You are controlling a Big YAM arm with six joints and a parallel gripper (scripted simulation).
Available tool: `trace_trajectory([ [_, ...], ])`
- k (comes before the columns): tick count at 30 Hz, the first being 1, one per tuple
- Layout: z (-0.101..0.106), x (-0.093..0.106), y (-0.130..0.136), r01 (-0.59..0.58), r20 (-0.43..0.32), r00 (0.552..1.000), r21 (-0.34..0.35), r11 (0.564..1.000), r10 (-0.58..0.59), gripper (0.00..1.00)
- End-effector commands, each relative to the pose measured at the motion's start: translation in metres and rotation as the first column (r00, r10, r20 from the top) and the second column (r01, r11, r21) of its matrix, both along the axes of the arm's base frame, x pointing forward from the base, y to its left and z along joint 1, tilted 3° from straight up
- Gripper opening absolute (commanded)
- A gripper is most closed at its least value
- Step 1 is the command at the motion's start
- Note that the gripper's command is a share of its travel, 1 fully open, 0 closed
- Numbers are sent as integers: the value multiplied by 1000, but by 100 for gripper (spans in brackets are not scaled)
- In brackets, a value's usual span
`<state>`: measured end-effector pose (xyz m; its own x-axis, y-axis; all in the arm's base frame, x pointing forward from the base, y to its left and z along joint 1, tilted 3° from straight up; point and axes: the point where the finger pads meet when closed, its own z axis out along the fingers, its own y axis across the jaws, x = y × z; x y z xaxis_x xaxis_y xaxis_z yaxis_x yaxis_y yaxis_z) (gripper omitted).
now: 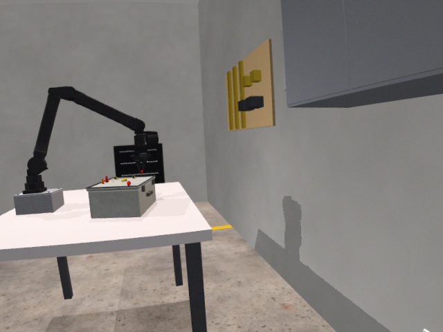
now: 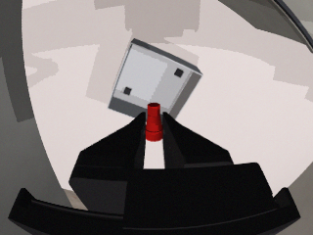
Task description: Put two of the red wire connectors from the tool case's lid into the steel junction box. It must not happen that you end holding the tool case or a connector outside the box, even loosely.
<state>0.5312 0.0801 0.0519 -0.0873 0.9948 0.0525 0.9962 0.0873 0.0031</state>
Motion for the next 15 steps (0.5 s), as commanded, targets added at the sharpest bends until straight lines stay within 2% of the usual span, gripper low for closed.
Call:
trace_trajectory([
  [1, -20, 4, 9, 1, 1, 1000, -2, 1000, -1, 10],
  [3, -28, 3, 9, 1, 0, 1000, -2, 1000, -1, 10],
  [7, -31, 9, 10, 1, 14, 1000, 0, 1000, -1, 10],
  [15, -65, 4, 11, 1, 3, 1000, -2, 1000, -1, 10],
])
